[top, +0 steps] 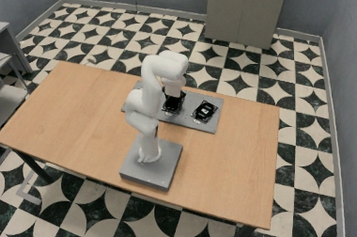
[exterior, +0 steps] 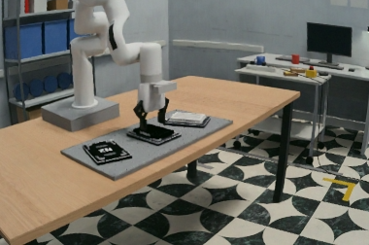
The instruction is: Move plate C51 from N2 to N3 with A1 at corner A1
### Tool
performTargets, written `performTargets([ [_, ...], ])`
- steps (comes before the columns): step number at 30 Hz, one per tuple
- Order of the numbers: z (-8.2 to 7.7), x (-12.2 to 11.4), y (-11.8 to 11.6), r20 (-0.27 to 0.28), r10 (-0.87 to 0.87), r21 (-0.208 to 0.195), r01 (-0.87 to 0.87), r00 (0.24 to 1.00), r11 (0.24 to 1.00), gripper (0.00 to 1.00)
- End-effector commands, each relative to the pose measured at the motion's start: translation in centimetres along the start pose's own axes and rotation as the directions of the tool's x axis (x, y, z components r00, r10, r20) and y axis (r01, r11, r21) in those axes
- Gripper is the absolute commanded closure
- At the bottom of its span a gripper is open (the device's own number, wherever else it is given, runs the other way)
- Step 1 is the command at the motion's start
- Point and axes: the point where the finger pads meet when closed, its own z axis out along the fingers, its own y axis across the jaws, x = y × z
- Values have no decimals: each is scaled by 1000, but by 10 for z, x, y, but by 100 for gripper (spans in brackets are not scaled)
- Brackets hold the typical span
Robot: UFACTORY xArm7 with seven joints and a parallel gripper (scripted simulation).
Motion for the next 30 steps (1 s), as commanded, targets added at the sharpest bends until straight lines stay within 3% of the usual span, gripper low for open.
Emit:
performTargets([
  [1, -6, 2, 0, -4, 0, 0, 0, 1000, 1000, 0],
  [30, -51, 2, 0, -4, 0, 0, 0, 1000, 1000, 0],
])
